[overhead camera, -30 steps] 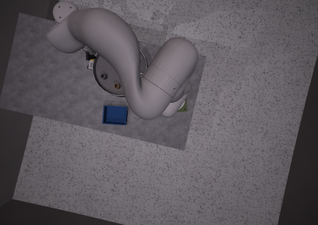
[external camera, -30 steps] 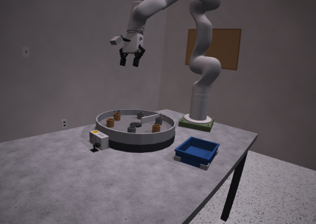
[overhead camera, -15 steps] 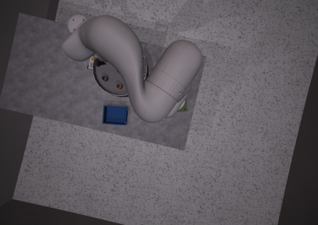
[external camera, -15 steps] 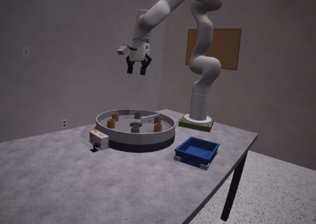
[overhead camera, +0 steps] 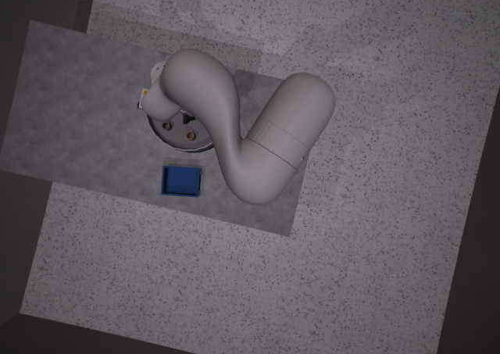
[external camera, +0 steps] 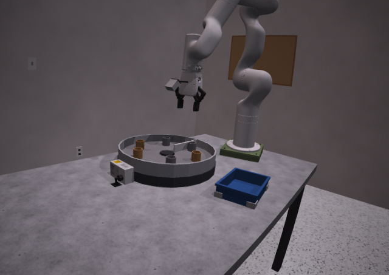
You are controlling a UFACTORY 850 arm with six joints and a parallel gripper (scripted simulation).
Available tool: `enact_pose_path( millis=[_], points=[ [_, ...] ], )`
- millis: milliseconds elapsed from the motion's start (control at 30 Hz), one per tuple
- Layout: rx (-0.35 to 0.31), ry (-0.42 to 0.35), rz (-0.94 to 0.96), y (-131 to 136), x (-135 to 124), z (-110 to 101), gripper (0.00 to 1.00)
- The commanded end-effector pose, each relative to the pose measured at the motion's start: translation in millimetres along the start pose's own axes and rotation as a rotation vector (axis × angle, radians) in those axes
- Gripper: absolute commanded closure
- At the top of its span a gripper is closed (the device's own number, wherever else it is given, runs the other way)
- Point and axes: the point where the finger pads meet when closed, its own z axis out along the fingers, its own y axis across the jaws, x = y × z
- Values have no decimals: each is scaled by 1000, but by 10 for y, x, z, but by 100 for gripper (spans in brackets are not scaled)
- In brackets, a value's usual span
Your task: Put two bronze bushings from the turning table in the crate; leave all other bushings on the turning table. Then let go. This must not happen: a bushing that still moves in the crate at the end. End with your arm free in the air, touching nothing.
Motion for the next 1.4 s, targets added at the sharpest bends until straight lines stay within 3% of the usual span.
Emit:
enact_pose_path(
  millis=[0,67,600,633,1367],
  points=[
    [-6,-23,5,-106,-350,206,0],
    [-6,-32,6,-142,-471,273,0],
    [-6,-33,6,-144,-478,277,0],
    [-6,-33,6,-144,-478,277,88],
    [-6,-33,6,-144,-478,277,88]
  ],
)
